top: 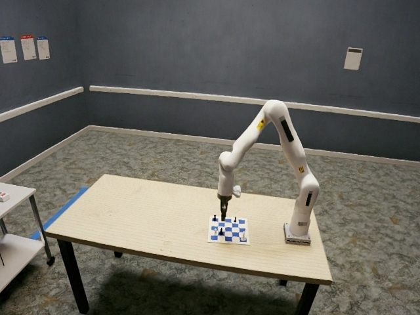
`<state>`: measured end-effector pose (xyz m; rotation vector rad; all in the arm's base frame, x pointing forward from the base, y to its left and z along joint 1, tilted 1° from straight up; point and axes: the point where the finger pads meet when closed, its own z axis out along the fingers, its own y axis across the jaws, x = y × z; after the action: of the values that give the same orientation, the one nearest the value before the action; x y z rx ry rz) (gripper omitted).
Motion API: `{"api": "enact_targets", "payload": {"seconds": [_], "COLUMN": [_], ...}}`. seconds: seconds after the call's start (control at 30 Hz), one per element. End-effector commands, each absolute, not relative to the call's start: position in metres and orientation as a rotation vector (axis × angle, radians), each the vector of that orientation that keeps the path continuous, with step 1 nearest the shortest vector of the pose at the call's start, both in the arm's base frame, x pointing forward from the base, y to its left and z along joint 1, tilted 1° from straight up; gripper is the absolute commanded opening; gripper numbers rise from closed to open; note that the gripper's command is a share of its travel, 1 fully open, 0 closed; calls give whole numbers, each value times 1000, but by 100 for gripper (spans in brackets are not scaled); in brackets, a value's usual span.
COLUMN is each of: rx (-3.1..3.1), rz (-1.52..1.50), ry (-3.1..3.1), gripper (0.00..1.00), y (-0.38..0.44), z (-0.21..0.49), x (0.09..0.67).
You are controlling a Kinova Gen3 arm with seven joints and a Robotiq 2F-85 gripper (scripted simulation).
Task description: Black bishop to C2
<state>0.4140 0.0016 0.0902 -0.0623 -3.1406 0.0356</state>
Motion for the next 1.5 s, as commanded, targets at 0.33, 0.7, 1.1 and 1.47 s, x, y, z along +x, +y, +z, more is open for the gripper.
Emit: {"api": "enact_targets", "payload": {"seconds": [0.33, 0.7, 1.1, 1.47], "rx": [-61, -61, -61, -62], "rz": [35, 35, 35, 36], "ry": [-3138, -3138, -3138, -3138], "gripper": [37, 37, 37, 37], "y": [2, 2, 2, 2], "z": [89, 89, 89, 85], "x": [414, 414, 414, 414]}}
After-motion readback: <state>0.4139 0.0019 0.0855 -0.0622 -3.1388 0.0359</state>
